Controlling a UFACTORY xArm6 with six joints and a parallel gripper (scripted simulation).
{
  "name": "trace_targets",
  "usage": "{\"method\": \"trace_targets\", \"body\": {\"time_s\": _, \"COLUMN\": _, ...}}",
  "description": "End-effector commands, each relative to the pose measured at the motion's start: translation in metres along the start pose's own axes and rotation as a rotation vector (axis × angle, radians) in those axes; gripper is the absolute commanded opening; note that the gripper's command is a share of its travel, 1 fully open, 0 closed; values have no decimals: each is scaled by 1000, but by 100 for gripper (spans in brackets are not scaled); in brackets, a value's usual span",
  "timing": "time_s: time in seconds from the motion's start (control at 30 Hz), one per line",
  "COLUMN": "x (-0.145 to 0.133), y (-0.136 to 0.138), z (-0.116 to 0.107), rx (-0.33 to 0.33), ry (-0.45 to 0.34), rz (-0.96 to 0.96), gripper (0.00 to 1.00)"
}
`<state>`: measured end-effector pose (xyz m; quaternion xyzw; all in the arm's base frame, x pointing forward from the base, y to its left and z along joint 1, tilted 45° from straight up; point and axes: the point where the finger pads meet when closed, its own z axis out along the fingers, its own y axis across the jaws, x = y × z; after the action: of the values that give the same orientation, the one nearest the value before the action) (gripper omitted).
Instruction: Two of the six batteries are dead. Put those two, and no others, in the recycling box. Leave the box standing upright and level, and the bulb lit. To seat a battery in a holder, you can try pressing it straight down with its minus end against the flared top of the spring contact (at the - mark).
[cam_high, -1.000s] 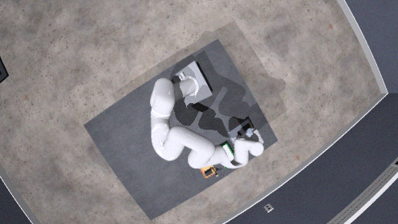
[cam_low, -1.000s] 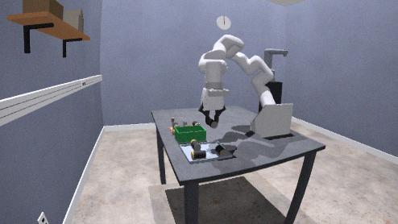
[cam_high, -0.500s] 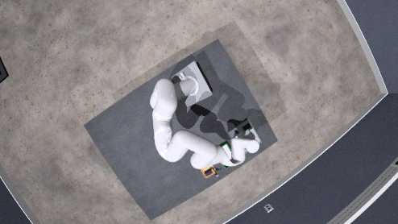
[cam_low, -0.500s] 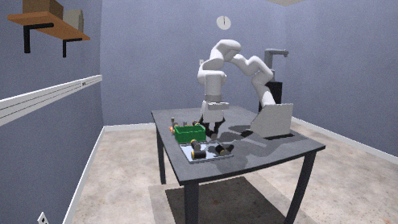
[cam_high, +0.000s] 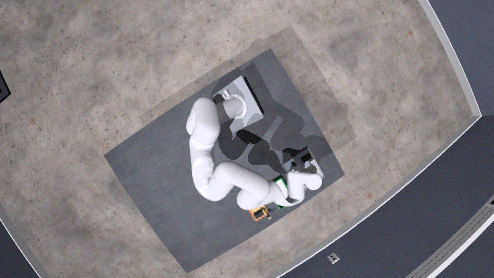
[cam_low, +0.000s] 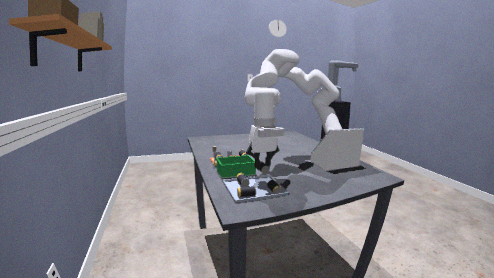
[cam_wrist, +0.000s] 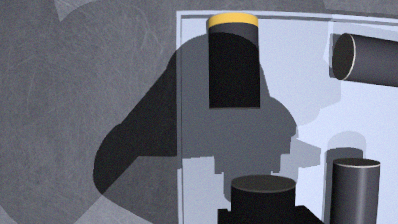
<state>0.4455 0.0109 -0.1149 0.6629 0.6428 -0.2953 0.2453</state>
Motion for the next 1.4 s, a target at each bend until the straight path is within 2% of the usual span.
{"method": "trace_targets", "body": {"time_s": 0.0, "x": 0, "y": 1, "z": -2, "rx": -4, "ry": 2, "rz": 1, "gripper": 28}}
{"method": "trace_targets", "body": {"time_s": 0.3, "x": 0, "y": 1, "z": 2, "rx": -4, "ry": 2, "rz": 1, "gripper": 28}}
{"method": "trace_targets", "body": {"time_s": 0.63, "x": 0, "y": 2, "z": 41, "rx": -4, "ry": 2, "rz": 1, "gripper": 28}}
{"method": "trace_targets", "body": {"time_s": 1.1, "x": 0, "y": 2, "z": 43, "rx": -4, "ry": 2, "rz": 1, "gripper": 28}}
{"method": "trace_targets", "body": {"time_s": 1.13, "x": 0, "y": 2, "z": 43, "rx": -4, "ry": 2, "rz": 1, "gripper": 51}}
{"method": "trace_targets", "body": {"time_s": 1.37, "x": 0, "y": 2, "z": 43, "rx": -4, "ry": 2, "rz": 1, "gripper": 51}}
